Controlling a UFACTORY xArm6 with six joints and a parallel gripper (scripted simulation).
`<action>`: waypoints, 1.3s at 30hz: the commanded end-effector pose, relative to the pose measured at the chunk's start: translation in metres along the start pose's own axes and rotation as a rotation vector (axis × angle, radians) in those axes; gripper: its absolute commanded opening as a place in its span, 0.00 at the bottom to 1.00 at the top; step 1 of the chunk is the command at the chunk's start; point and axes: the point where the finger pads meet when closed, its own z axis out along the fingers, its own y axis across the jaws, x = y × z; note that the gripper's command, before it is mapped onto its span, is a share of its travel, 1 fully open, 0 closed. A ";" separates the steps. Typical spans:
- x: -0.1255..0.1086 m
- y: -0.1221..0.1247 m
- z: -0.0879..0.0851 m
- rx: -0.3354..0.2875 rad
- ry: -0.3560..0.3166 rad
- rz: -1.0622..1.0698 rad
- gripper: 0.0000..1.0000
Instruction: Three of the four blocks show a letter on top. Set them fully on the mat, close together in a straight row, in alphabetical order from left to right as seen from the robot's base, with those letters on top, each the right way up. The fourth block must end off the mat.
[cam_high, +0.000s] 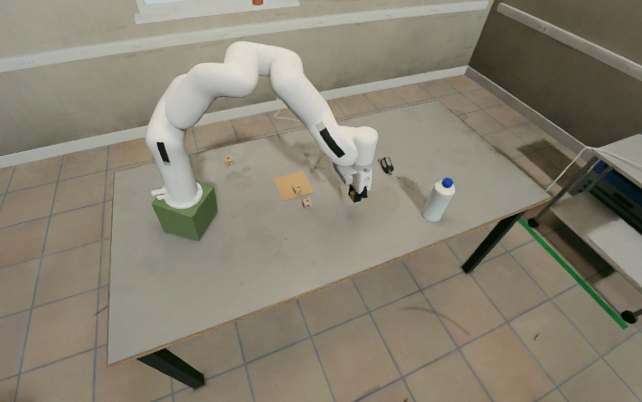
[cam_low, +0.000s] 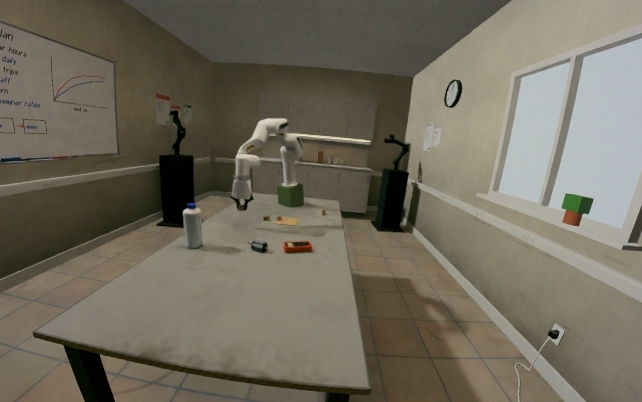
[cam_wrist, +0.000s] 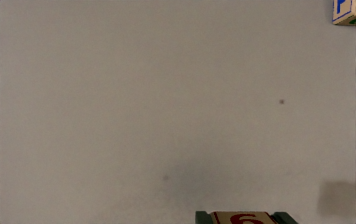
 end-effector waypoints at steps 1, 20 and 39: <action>-0.001 0.010 -0.003 0.004 -0.005 -0.049 0.28; 0.029 0.111 -0.002 0.016 0.005 -0.554 0.28; 0.077 0.195 -0.004 0.018 0.006 -1.025 0.28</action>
